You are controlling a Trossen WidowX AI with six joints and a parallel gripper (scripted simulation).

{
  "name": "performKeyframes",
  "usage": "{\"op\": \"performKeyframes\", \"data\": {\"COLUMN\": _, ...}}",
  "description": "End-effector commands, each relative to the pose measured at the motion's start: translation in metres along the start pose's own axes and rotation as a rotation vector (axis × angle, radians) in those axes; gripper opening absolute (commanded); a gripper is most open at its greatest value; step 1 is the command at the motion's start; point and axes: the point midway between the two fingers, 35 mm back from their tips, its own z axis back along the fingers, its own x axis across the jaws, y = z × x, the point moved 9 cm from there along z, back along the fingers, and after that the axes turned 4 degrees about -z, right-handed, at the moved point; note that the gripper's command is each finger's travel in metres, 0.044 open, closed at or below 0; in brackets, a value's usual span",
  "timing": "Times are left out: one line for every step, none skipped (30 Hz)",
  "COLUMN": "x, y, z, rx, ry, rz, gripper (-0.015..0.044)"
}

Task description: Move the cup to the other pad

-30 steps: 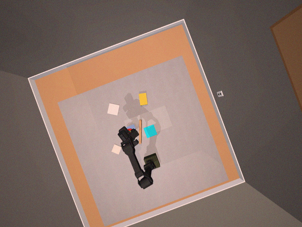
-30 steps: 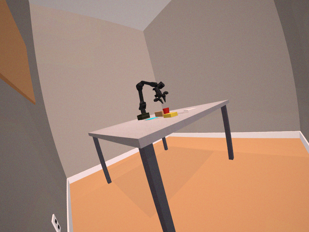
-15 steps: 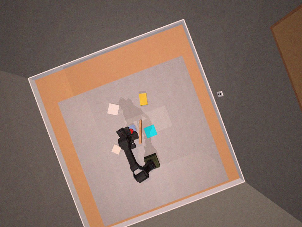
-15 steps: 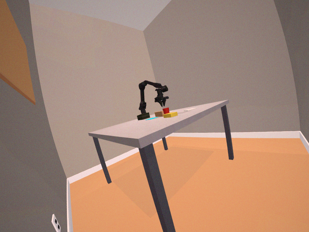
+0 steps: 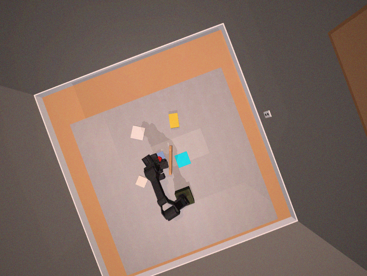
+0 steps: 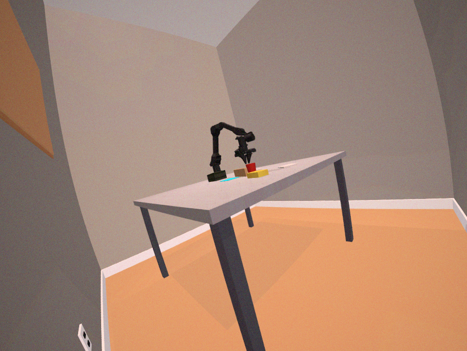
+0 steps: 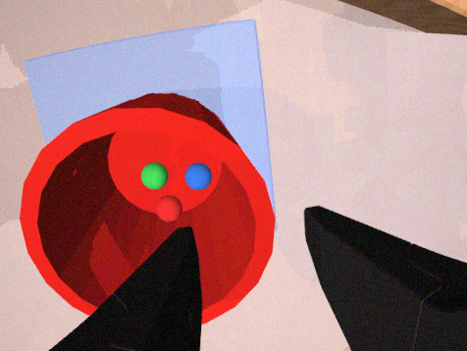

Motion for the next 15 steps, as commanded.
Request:
{"op": "performKeyframes", "data": {"x": -0.001, "y": 0.000, "z": -0.008, "rx": 0.002, "ry": 0.004, "rz": -0.003, "gripper": 0.0148}}
{"op": "performKeyframes", "data": {"x": -0.001, "y": 0.000, "z": -0.010, "rx": 0.002, "ry": 0.004, "rz": -0.003, "gripper": 0.0148}}
{"op": "performKeyframes", "data": {"x": -0.001, "y": 0.000, "z": -0.011, "rx": 0.002, "ry": 0.004, "rz": -0.003, "gripper": 0.0148}}
{"op": "performKeyframes", "data": {"x": -0.001, "y": 0.000, "z": -0.013, "rx": 0.002, "ry": 0.004, "rz": -0.003, "gripper": 0.0148}}
{"op": "performKeyframes", "data": {"x": -0.001, "y": 0.000, "z": -0.015, "rx": 0.002, "ry": 0.004, "rz": -0.003, "gripper": 0.0148}}
{"op": "performKeyframes", "data": {"x": -0.001, "y": 0.000, "z": -0.016, "rx": 0.002, "ry": 0.004, "rz": -0.003, "gripper": 0.0148}}
{"op": "performKeyframes", "data": {"x": -0.001, "y": 0.000, "z": -0.018, "rx": 0.002, "ry": 0.004, "rz": -0.003, "gripper": 0.0148}}
{"op": "performKeyframes", "data": {"x": -0.001, "y": 0.000, "z": -0.019, "rx": 0.002, "ry": 0.004, "rz": -0.003, "gripper": 0.0148}}
{"op": "performKeyframes", "data": {"x": -0.001, "y": 0.000, "z": -0.021, "rx": 0.002, "ry": 0.004, "rz": -0.003, "gripper": 0.0148}}
{"op": "performKeyframes", "data": {"x": -0.001, "y": 0.000, "z": -0.023, "rx": 0.002, "ry": 0.004, "rz": -0.003, "gripper": 0.0148}}
{"op": "performKeyframes", "data": {"x": -0.001, "y": 0.000, "z": -0.024, "rx": 0.002, "ry": 0.004, "rz": -0.003, "gripper": 0.0148}}
{"op": "performKeyframes", "data": {"x": -0.001, "y": 0.000, "z": -0.026, "rx": 0.002, "ry": 0.004, "rz": -0.003, "gripper": 0.0148}}
{"op": "performKeyframes", "data": {"x": -0.001, "y": 0.000, "z": -0.028, "rx": 0.002, "ry": 0.004, "rz": -0.003, "gripper": 0.0148}}
{"op": "performKeyframes", "data": {"x": -0.002, "y": 0.000, "z": -0.029, "rx": 0.002, "ry": 0.004, "rz": -0.003, "gripper": 0.0148}}
{"op": "performKeyframes", "data": {"x": -0.002, "y": 0.000, "z": -0.031, "rx": 0.002, "ry": 0.004, "rz": -0.003, "gripper": 0.0148}}
